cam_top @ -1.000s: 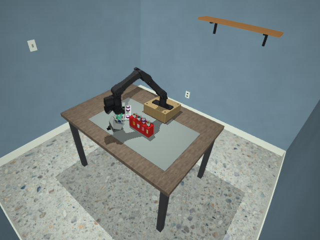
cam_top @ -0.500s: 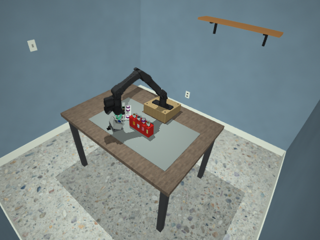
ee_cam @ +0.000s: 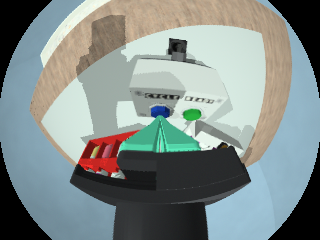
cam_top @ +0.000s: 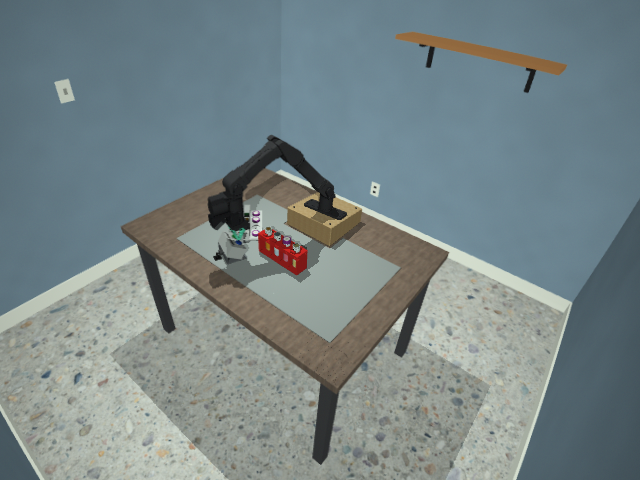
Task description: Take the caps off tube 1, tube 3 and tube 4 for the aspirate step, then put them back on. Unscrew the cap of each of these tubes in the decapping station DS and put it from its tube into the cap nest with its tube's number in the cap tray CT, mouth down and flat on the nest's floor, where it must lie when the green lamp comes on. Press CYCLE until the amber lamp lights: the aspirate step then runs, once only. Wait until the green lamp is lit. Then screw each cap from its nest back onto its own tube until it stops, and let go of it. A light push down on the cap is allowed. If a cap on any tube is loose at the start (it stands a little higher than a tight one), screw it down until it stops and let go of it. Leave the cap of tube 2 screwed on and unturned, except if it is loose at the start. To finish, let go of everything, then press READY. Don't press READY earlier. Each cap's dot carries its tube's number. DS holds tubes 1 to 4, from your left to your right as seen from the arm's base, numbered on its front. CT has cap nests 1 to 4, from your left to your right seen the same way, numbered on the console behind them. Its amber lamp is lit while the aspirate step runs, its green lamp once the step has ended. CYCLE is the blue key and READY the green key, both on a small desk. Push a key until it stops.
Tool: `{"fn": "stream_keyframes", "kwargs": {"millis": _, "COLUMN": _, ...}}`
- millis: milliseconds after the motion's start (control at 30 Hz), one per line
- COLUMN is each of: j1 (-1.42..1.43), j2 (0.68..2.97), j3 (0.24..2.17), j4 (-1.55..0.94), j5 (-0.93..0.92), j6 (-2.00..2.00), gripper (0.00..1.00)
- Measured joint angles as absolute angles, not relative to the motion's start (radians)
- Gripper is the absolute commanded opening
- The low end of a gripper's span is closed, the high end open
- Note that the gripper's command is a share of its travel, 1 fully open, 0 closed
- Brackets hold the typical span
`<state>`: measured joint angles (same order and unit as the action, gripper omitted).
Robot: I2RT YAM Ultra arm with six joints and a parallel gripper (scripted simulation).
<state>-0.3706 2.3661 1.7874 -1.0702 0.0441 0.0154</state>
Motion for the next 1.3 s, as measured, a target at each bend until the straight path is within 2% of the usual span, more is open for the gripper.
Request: {"fn": "stream_keyframes", "kwargs": {"millis": 1300, "j1": -0.371, "j2": 2.376, "j3": 1.763, "j4": -1.029, "j5": 0.045, "j6": 0.015, "gripper": 0.00}}
